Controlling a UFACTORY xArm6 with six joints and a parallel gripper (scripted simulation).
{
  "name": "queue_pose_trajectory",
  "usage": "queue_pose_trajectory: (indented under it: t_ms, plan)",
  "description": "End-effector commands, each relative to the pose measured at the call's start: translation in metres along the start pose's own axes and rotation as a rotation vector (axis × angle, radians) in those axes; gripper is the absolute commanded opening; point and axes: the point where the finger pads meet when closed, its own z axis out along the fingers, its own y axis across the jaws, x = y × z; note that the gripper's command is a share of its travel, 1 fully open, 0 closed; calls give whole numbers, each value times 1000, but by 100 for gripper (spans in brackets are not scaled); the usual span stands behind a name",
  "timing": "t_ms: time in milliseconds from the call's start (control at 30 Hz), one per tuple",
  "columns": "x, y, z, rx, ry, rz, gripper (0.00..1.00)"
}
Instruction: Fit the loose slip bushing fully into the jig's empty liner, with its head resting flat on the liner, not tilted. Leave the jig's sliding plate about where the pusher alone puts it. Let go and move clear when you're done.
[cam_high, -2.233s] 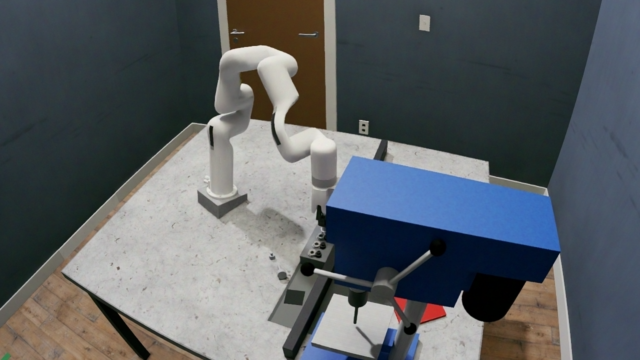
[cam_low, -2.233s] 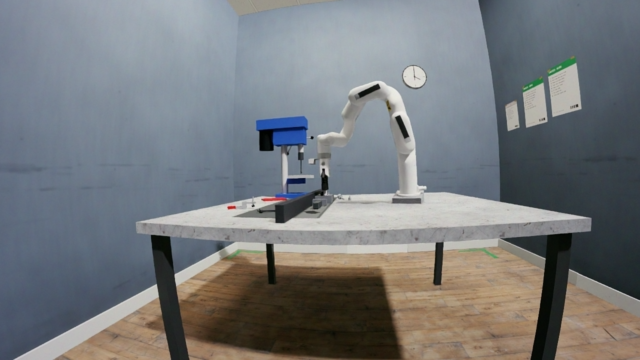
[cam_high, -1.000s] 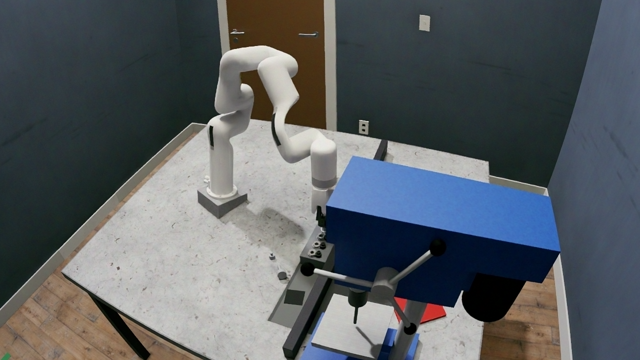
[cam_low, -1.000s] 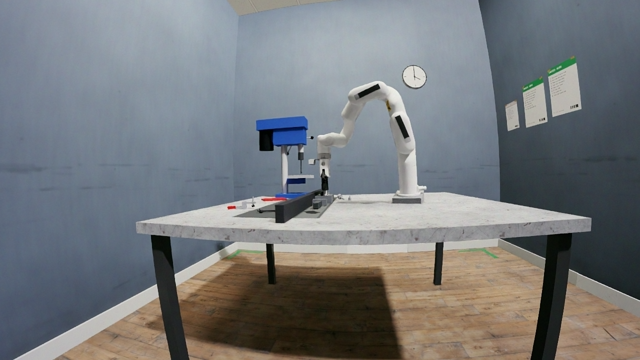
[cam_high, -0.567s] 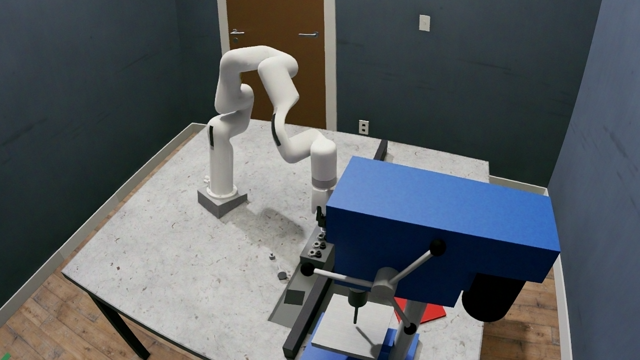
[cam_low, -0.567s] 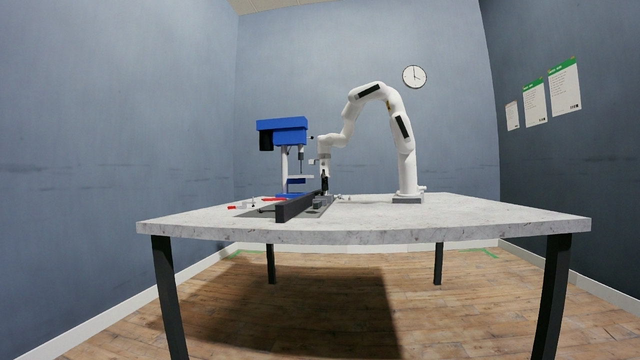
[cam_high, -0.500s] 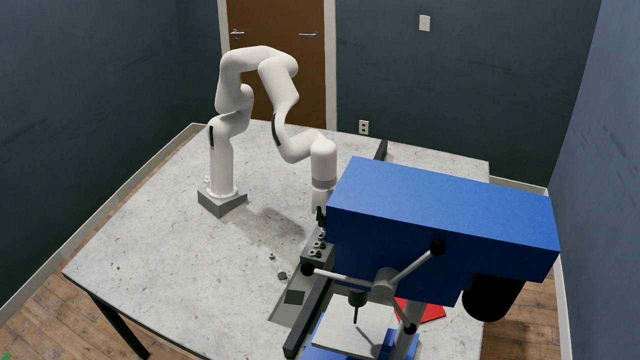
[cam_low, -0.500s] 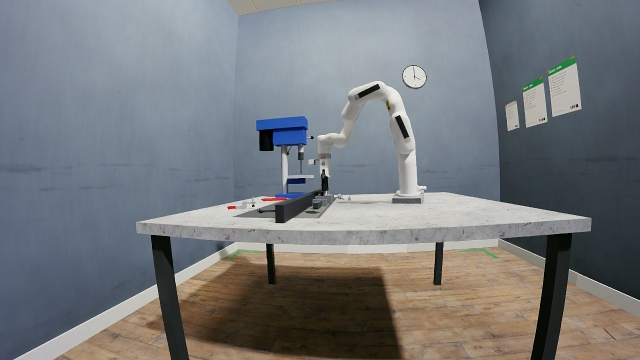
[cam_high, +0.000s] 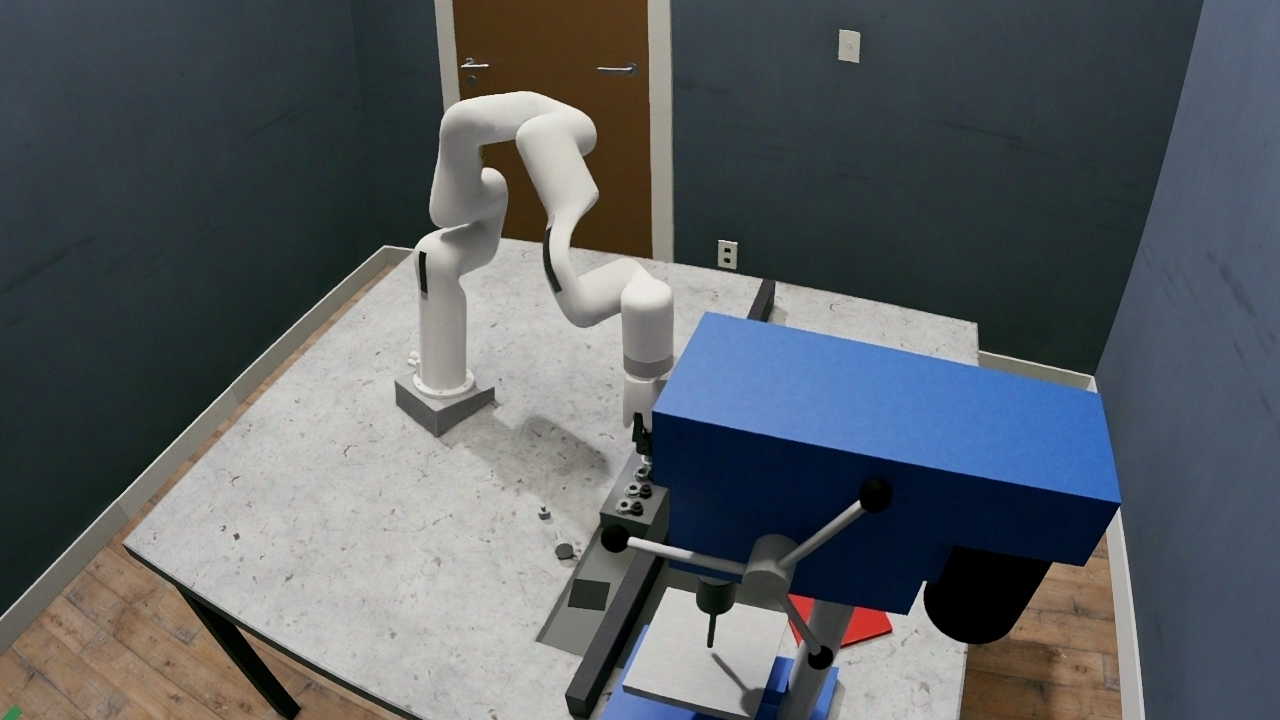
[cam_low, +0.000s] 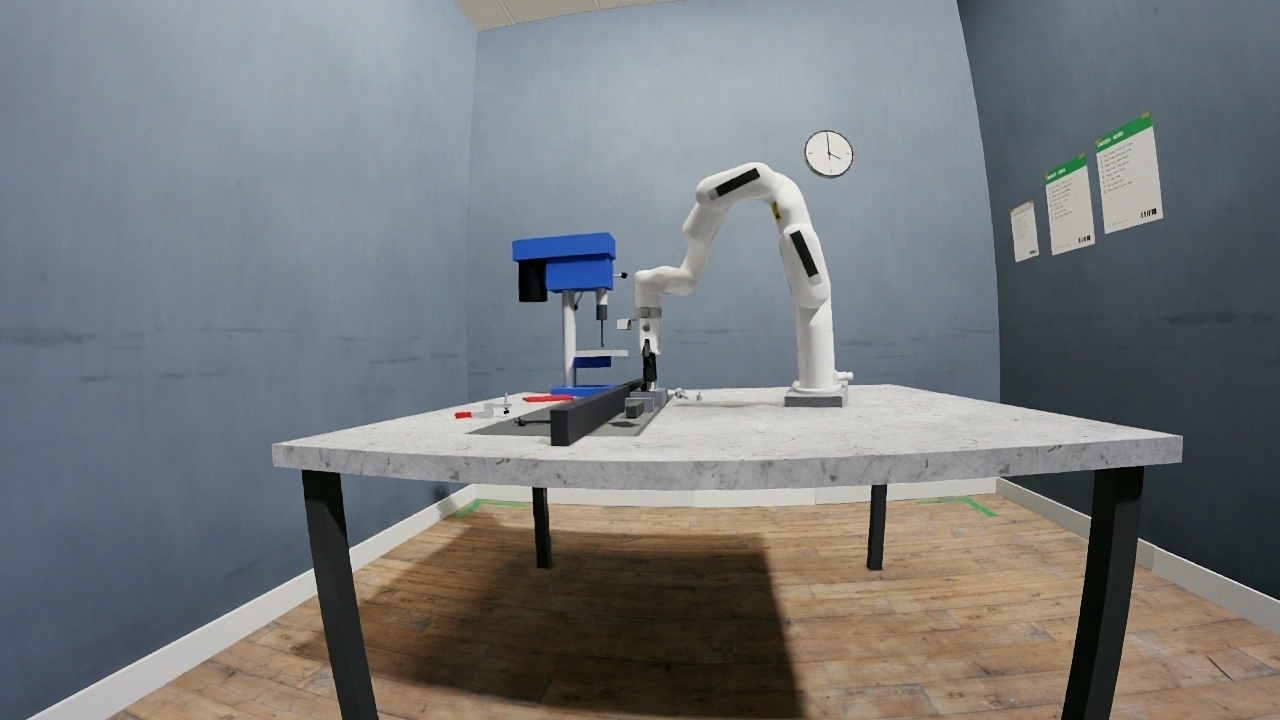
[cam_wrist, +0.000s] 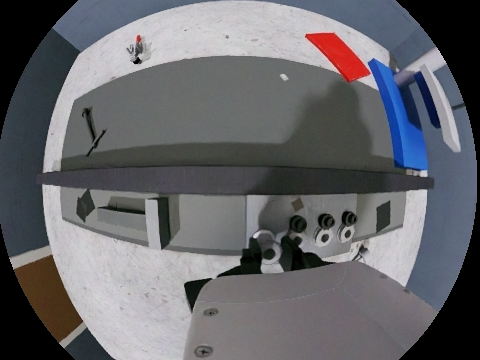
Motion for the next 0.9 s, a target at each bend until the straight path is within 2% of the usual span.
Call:
queue_pose_trajectory:
  t_ms: [0, 867]
  plan:
    - [2, 0, -1, -1, 4, 0, 26]
    - [2, 0, 4, -1, 4, 0, 26]
